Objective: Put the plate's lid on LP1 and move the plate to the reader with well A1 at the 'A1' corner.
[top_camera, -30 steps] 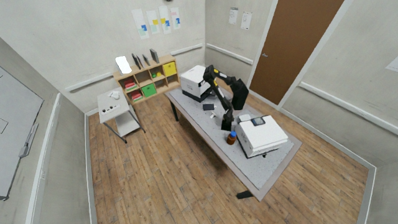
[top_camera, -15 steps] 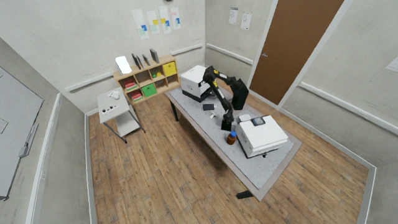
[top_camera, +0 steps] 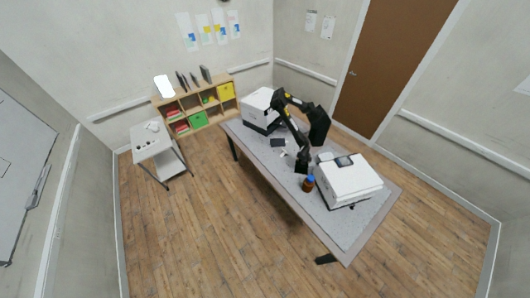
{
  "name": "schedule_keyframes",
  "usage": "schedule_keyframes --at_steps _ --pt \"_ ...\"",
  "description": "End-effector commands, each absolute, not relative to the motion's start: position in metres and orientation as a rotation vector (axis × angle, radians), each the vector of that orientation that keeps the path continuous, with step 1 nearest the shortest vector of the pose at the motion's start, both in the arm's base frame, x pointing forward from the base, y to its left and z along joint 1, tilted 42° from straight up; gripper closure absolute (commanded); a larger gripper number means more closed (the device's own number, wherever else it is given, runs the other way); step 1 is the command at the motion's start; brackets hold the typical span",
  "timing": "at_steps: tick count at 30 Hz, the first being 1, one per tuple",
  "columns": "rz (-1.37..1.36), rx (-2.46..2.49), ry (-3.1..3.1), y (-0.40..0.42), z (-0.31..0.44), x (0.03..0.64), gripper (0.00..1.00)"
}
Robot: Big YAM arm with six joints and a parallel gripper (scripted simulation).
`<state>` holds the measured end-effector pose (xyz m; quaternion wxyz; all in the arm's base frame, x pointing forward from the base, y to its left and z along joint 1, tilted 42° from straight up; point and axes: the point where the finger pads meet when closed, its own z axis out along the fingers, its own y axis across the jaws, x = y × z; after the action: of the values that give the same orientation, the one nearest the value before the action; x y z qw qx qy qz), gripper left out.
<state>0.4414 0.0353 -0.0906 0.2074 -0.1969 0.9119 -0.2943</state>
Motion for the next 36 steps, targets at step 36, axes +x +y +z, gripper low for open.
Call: schedule_keyframes --at_steps 36 --pt "-0.807 -0.580 2.526 0.041 -0.096 0.442 0.15"
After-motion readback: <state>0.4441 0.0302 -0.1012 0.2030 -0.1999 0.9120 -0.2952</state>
